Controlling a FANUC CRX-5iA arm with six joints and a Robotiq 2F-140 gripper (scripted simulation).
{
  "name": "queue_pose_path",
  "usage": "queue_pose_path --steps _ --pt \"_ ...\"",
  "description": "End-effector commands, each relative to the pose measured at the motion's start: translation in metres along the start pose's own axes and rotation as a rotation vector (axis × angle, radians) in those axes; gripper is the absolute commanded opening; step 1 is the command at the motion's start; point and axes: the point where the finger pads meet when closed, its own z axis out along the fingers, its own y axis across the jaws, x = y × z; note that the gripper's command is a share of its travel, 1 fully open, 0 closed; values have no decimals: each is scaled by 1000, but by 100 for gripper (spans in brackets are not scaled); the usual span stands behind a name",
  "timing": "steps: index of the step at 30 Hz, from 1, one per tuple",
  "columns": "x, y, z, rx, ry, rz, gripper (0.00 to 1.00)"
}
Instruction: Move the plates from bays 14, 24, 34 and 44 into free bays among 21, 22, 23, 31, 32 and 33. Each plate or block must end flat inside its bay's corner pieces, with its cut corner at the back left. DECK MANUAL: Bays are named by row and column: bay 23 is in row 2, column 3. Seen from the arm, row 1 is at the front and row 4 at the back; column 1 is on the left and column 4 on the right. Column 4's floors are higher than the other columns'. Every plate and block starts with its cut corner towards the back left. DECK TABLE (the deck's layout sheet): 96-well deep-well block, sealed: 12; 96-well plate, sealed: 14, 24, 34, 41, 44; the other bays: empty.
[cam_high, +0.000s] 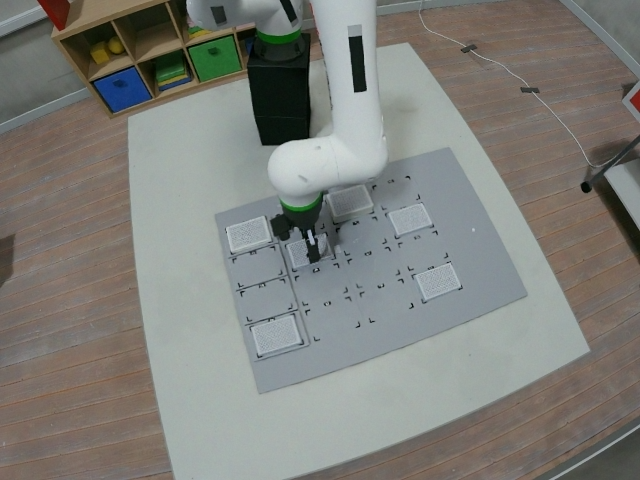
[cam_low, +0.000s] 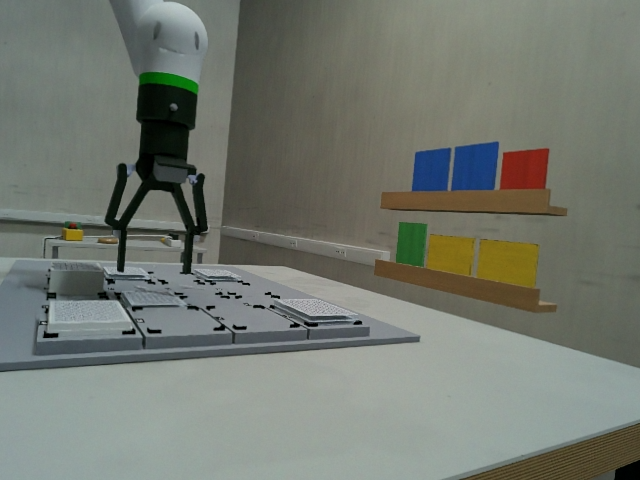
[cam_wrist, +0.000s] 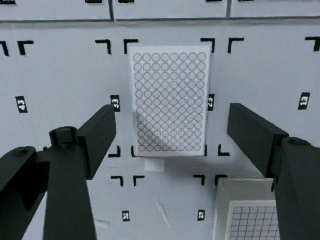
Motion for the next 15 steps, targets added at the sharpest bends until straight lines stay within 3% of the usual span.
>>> queue_pose_path --steps 1,15 --pt "0 -1 -7 2 0 0 70" --pt "0 -1 -19 2 0 0 70"
